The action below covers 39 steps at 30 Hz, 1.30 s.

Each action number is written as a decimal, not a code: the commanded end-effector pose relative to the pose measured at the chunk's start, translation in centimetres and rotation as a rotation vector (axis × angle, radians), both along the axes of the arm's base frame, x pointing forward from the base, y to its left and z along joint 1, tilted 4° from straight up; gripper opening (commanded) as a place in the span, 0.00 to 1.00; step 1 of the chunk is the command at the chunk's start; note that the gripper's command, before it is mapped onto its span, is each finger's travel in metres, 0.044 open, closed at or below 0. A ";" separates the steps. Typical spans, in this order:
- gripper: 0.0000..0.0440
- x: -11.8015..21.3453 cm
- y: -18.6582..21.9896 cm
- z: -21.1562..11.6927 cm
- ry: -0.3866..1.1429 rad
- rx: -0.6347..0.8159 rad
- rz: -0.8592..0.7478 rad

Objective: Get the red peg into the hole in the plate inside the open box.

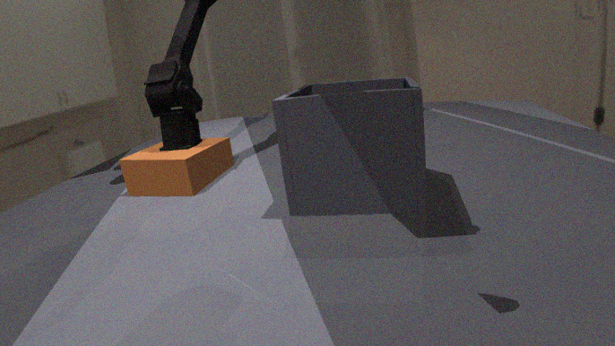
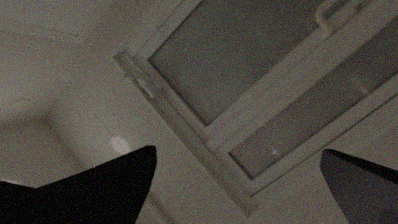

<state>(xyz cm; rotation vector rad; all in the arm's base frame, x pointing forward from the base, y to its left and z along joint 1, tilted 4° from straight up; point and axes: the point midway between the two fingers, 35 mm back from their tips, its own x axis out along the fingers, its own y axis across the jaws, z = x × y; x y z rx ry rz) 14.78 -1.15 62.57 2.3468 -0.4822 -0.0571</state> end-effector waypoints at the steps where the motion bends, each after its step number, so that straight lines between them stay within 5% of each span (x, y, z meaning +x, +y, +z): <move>1: 0.96 -0.1 -0.4 -0.1 0.000 0.013 0.003; 20: 1.00 2.0 -8.4 -5.6 0.015 0.449 0.247; 39: 0.99 10.0 -7.6 -15.8 0.315 0.737 0.436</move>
